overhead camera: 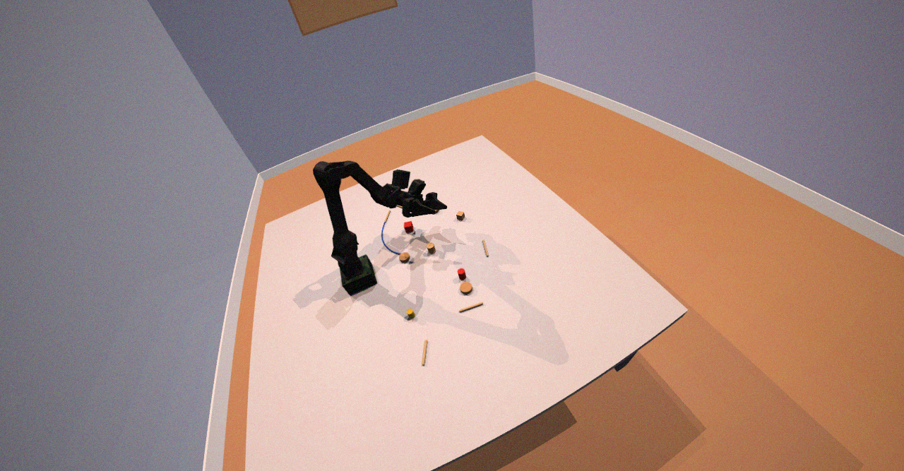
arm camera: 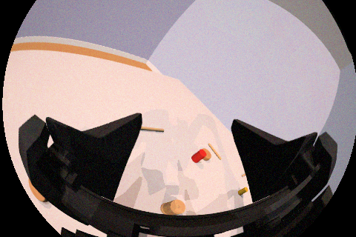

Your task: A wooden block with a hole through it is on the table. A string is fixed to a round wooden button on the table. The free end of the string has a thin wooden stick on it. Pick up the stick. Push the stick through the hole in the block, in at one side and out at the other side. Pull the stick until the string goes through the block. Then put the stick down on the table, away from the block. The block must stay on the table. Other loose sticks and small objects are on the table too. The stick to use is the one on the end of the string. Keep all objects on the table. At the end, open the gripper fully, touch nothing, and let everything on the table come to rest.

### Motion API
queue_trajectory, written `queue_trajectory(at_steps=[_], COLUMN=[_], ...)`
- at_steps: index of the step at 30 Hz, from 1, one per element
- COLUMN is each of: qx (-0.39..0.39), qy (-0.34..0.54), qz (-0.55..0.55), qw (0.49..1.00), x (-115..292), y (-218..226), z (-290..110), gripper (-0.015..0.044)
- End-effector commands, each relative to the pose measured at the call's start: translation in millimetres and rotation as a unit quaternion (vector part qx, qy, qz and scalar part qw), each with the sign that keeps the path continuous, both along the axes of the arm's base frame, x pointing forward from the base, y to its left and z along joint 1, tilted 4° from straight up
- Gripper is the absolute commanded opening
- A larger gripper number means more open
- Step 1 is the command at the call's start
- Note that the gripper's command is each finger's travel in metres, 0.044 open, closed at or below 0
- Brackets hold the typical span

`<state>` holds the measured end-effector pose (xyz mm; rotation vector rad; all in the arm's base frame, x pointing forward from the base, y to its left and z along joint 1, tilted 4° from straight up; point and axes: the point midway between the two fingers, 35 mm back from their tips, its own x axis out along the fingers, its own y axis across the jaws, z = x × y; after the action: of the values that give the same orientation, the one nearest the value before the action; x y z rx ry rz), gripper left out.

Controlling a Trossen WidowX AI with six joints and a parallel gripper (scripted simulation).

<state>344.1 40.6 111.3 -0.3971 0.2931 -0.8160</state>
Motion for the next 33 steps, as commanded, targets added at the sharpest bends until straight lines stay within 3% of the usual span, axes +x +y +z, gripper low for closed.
queue_trajectory(at_steps=[1,4,6,9,14,20,26,33], qx=[0.000,-0.017,-0.065,-0.140,-0.226,-0.266,-0.270,-0.270], qy=[0.000,0.045,0.165,0.343,0.544,0.610,0.589,0.586], qz=[0.000,0.025,0.096,0.220,0.427,0.647,0.716,0.723], qw=[1.000,0.999,0.979,0.902,0.686,0.371,0.258,0.247], x=[0,5,16,21,-2,-66,-94,-97], y=[0,5,18,41,73,103,113,114], z=[0,-4,-15,-36,-64,-66,-57,-56], gripper=[0.0426,0.0440,0.0440,0.0440,0.0440,0.0440,0.0440,0.0440])
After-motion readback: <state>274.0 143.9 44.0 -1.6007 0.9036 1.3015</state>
